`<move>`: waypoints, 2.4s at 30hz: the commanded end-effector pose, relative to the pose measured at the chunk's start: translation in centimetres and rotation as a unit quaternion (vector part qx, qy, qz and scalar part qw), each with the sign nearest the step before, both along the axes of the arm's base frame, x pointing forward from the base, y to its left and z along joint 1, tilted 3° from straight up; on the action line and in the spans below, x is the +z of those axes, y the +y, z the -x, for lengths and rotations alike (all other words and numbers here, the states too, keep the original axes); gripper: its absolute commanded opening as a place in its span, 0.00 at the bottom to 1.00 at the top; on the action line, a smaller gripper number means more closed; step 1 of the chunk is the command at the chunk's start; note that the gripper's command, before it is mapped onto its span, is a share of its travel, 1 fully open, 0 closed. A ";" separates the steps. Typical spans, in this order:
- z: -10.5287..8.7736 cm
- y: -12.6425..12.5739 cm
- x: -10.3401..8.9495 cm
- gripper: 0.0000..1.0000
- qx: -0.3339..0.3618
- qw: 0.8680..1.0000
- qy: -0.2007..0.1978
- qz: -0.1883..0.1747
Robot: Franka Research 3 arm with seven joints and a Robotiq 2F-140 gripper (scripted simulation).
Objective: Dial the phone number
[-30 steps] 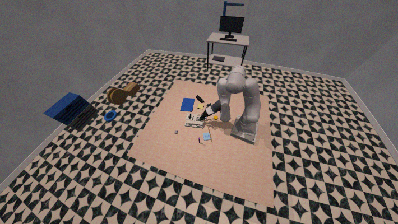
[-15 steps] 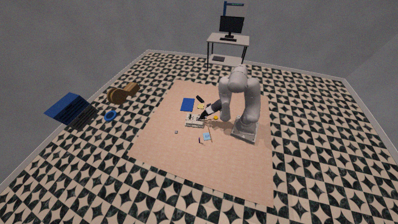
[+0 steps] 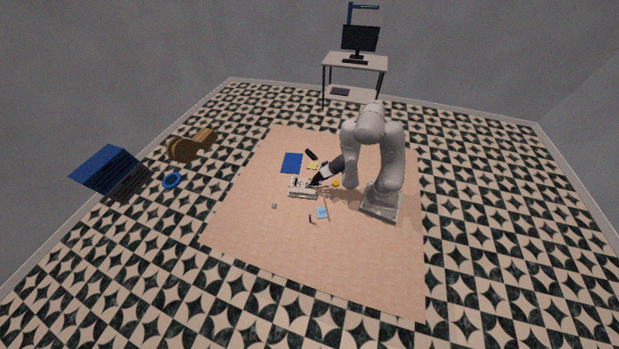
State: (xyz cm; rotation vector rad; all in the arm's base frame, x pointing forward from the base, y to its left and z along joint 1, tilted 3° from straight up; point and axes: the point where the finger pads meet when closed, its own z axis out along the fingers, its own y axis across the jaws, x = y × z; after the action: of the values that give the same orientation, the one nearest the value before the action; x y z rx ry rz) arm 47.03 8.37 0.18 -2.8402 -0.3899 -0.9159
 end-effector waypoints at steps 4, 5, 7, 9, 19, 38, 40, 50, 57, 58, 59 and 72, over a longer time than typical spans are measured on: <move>0.1 0.0 -0.1 0.00 0.000 1.000 0.002 0.000; 0.1 0.0 -0.1 0.00 0.000 1.000 0.002 0.000; 0.1 0.0 -0.1 0.00 0.000 1.000 0.002 0.000; 0.1 0.0 -0.1 0.00 0.000 1.000 0.002 0.000; 0.1 0.0 -0.5 0.00 0.000 1.000 0.002 0.000; 0.1 0.0 -0.8 0.00 0.000 1.000 0.002 0.000; 0.1 0.0 -0.8 0.00 0.000 1.000 0.002 0.000; 0.1 0.0 -0.9 0.00 0.000 1.000 0.002 0.000; 0.1 0.0 -1.0 0.00 0.000 1.000 0.002 0.000; 0.1 0.0 -1.0 0.00 0.000 1.000 0.002 0.000; 0.1 0.0 -1.0 0.00 0.000 1.000 0.002 0.000; 0.1 0.0 -0.6 0.00 0.000 1.000 0.002 0.000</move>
State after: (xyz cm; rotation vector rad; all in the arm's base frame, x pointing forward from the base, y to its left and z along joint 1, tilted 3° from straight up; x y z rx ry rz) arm 46.89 8.43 -0.62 -2.8397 -0.3832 -0.9108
